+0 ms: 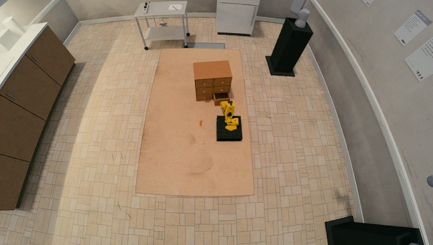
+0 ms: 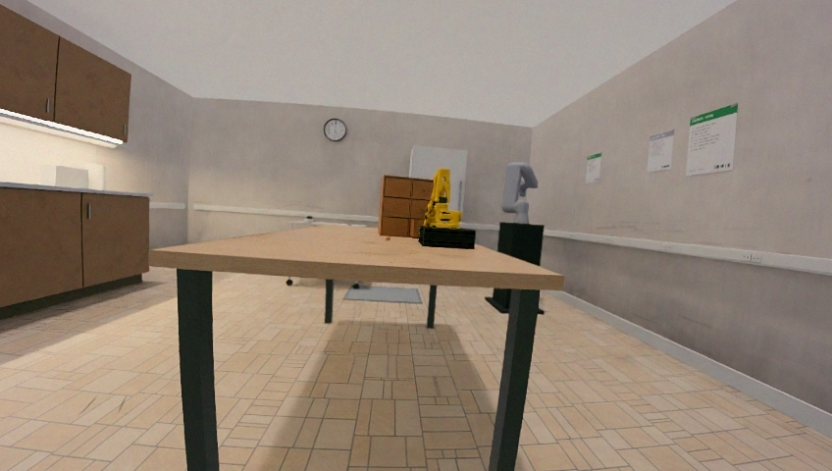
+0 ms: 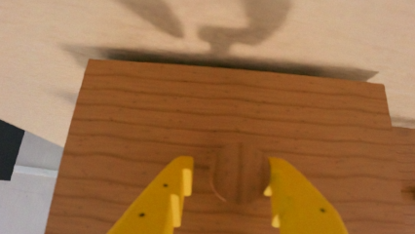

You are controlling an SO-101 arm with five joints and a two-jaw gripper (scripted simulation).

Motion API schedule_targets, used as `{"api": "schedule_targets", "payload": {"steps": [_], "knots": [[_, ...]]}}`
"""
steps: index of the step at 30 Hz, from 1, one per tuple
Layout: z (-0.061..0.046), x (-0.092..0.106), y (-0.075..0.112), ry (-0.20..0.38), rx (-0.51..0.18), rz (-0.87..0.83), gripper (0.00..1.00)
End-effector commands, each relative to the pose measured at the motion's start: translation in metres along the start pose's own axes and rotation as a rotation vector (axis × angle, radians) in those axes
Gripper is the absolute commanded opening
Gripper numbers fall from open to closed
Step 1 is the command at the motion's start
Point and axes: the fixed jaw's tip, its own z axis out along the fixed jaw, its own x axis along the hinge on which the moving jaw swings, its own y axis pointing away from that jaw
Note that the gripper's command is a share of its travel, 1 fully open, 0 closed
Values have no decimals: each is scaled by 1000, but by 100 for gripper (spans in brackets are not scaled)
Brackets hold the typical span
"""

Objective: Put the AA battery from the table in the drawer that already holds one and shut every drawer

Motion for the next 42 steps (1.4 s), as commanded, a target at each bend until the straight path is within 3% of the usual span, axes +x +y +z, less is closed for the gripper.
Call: {"api": "schedule_targets", "payload": {"steps": [1, 19, 42], "knots": [[1, 2, -1, 3, 4, -3, 11], [1, 2, -1, 3, 4, -3, 0], [4, 5, -4, 4, 11, -4, 0]]}}
